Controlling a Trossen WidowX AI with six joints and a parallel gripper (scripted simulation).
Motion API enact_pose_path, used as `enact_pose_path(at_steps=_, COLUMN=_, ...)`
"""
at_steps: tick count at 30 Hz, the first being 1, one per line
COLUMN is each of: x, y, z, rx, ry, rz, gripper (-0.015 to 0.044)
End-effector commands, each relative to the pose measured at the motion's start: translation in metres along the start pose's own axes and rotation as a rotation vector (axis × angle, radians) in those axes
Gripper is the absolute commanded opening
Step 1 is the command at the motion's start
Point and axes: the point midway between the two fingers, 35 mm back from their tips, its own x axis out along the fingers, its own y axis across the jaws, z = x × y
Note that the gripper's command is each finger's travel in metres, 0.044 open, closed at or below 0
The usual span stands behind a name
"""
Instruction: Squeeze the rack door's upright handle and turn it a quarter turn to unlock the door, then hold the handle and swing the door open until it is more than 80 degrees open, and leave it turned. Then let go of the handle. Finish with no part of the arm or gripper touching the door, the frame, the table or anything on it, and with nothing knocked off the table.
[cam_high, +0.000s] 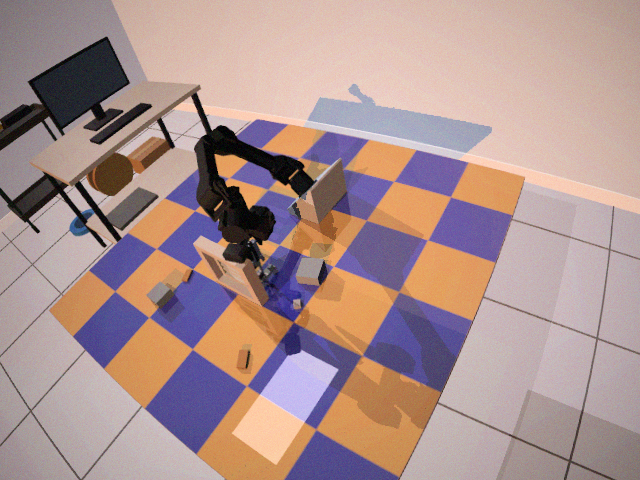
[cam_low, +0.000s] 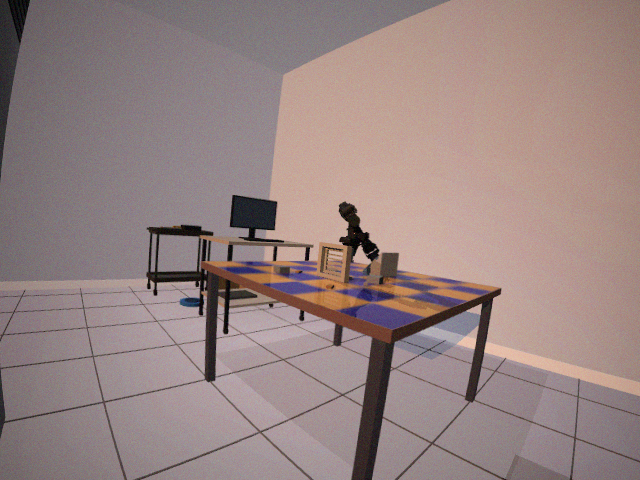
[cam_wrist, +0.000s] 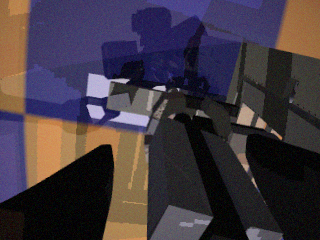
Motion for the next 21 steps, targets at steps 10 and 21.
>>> enact_pose_path(at_steps=10, x=0.0014, y=-0.0046, z=-0.0047, rx=0.629, ry=0.001, rz=-0.011, gripper=0.0285)
enact_pose_path(at_steps=21, x=0.0014, y=-0.0046, z=-0.0046, rx=1.174, ry=-0.002, rz=-0.012, gripper=0.0285)
